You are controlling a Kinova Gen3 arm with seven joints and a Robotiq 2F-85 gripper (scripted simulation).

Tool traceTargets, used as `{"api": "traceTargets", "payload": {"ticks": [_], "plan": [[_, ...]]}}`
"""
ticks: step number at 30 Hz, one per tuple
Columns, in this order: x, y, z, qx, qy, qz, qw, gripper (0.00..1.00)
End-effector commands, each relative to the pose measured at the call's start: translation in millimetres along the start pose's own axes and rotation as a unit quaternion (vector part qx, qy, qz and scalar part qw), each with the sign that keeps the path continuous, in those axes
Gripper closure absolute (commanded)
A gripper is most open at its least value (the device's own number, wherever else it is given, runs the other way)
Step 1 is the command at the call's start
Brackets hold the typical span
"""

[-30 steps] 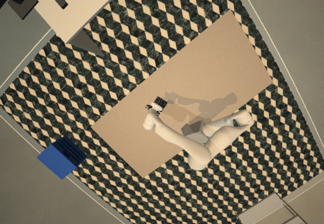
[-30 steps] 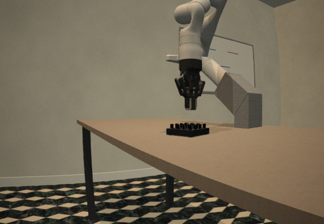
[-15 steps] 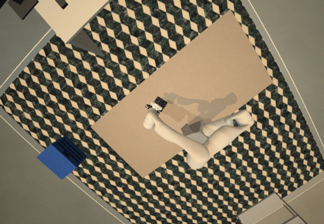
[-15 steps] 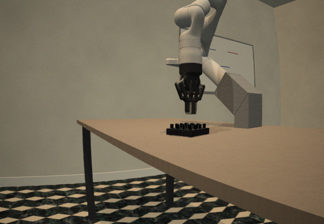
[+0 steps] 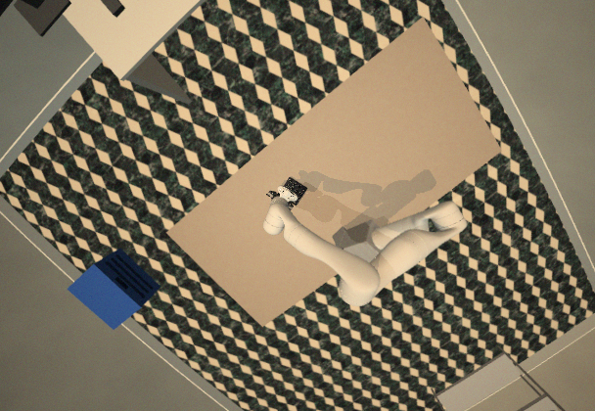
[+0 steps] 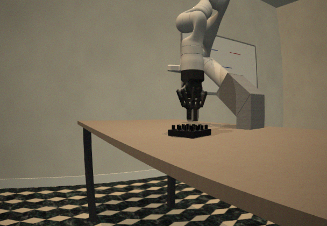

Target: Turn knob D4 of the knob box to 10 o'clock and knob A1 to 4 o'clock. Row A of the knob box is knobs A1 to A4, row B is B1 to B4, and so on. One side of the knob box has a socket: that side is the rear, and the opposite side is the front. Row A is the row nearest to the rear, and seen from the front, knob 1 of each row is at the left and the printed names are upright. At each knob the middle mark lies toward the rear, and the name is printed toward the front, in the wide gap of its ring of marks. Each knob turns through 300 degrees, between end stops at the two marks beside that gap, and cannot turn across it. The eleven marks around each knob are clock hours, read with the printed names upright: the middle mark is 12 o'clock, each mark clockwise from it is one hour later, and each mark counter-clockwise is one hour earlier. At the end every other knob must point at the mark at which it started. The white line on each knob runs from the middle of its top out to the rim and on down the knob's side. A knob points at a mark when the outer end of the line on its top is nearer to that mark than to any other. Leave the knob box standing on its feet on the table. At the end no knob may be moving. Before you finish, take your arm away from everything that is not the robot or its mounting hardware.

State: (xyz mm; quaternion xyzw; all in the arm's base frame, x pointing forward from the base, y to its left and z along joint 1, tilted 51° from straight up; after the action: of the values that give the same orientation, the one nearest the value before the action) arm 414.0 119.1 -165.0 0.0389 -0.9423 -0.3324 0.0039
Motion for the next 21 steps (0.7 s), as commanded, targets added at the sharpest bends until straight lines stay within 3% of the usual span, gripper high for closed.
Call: {"api": "traceTargets", "payload": {"ticks": [1, 21], "plan": [[0.0, -3.6, -0.3, 0.001, 0.0, 0.001, 1.0, 0.81], [-0.1, -9.2, -0.1, 0.001, 0.0, 0.001, 1.0, 0.81]]}}
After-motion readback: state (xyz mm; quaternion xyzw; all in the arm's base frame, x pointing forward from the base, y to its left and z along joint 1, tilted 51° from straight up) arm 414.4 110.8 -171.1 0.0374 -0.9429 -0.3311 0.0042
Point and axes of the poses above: the point where the finger pads meet when closed, its own y axis back along the fingers, its own x axis across the jaws, z = x × y, the point moved 10 cm from there along y, back along the fingers, and after that the axes turned 10 degrees about -y, right-handed, at the moved point
